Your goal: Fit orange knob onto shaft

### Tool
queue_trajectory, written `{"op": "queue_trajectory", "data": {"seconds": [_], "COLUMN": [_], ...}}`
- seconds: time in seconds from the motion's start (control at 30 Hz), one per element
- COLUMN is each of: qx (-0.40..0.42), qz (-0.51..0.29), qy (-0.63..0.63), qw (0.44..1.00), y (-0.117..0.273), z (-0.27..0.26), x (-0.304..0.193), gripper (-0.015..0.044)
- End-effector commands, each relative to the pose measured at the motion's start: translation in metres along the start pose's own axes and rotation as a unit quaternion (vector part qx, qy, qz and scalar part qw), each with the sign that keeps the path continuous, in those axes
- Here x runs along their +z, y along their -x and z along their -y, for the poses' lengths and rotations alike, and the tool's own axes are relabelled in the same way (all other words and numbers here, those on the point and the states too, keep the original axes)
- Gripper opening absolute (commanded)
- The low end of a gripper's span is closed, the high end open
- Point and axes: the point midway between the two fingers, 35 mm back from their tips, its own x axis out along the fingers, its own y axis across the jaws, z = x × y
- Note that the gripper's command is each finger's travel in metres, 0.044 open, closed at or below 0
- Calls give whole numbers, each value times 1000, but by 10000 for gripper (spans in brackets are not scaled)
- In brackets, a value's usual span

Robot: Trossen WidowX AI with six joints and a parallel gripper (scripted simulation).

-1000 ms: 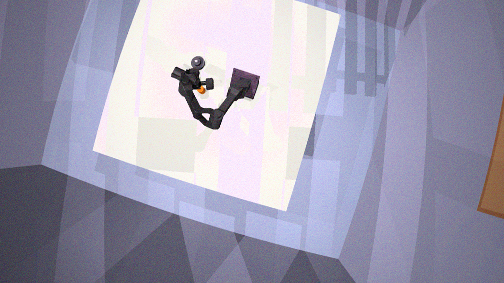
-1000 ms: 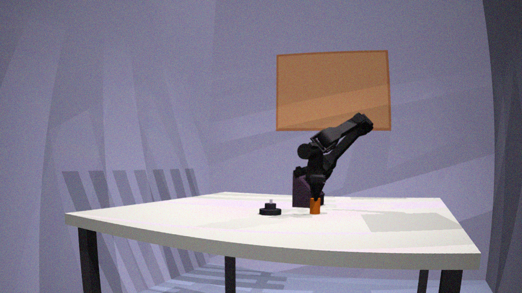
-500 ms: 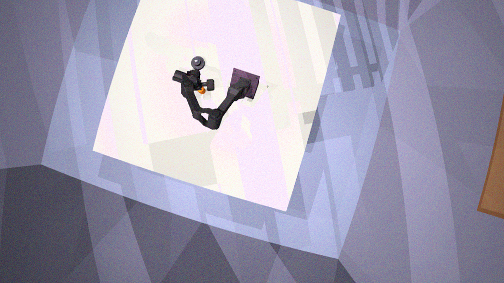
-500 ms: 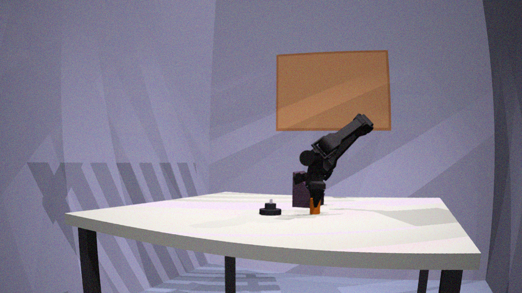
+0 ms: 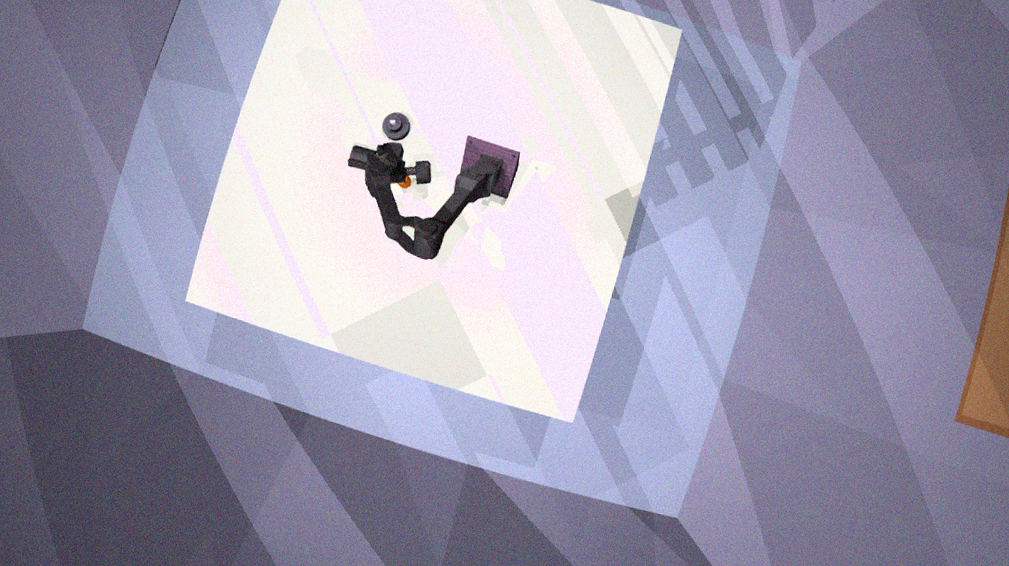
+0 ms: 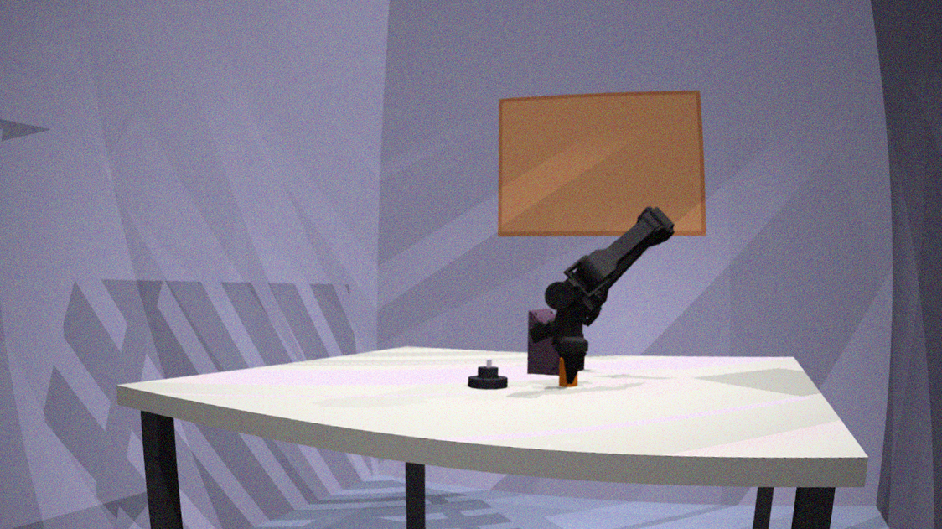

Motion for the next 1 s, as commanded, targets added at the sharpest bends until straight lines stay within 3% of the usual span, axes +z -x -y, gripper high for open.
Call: {"op": "queue_trajectory", "data": {"seconds": [0.0, 0.2, 0.43, 0.6, 0.97], "qx": [1, 1, 1, 1, -2], "qz": [-3, -3, -3, 1, 8], "qy": [-1, -1, -1, -1, -2], "qw": [1000, 1000, 1000, 1000, 1000], "y": [-2, -2, -2, 11, 75], "z": [0, 0, 0, -3, -7], "x": [-1, -1, -1, 2, 9], "gripper": [335, 177, 131, 0, 0]}}
